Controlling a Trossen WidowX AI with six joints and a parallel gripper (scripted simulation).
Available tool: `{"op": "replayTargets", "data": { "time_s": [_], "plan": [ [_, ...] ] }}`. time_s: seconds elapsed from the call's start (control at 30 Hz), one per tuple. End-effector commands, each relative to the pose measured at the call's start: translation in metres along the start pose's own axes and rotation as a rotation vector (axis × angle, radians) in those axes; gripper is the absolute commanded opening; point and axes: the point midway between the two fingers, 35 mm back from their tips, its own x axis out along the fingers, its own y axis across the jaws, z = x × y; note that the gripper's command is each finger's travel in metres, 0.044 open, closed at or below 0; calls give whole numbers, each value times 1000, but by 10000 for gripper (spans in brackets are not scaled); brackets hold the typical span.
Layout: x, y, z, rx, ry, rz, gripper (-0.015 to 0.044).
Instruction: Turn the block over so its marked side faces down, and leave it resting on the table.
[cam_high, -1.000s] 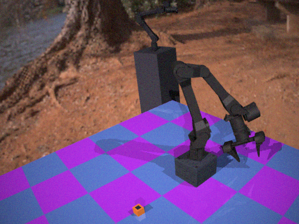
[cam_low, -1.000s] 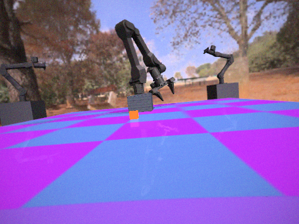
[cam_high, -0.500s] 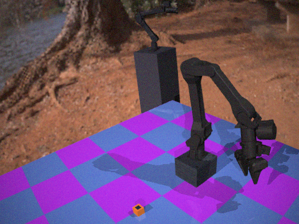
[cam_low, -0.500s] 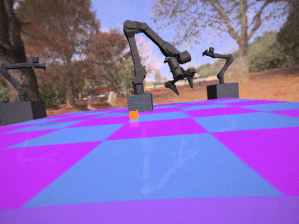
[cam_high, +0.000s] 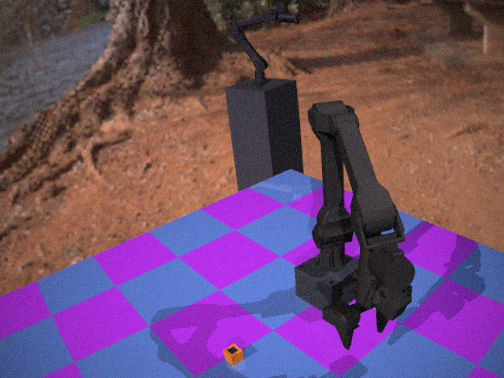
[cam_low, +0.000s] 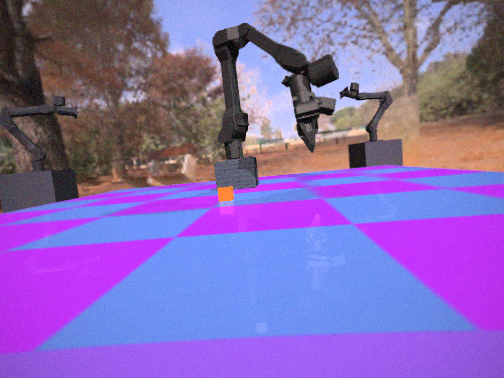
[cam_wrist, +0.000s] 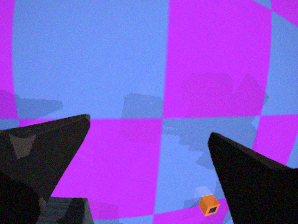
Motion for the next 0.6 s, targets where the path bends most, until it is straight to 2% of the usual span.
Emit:
{"op": "replayTargets", "data": {
  "time_s": [0.0, 0.33, 0.57],
  "plan": [
    [5, -53, -24, 306, 58, 12, 440],
    [12, -156, -122, 1011, 181, 29, 440],
    [10, -193, -208, 1458, 248, 40, 440]
  ]
}}
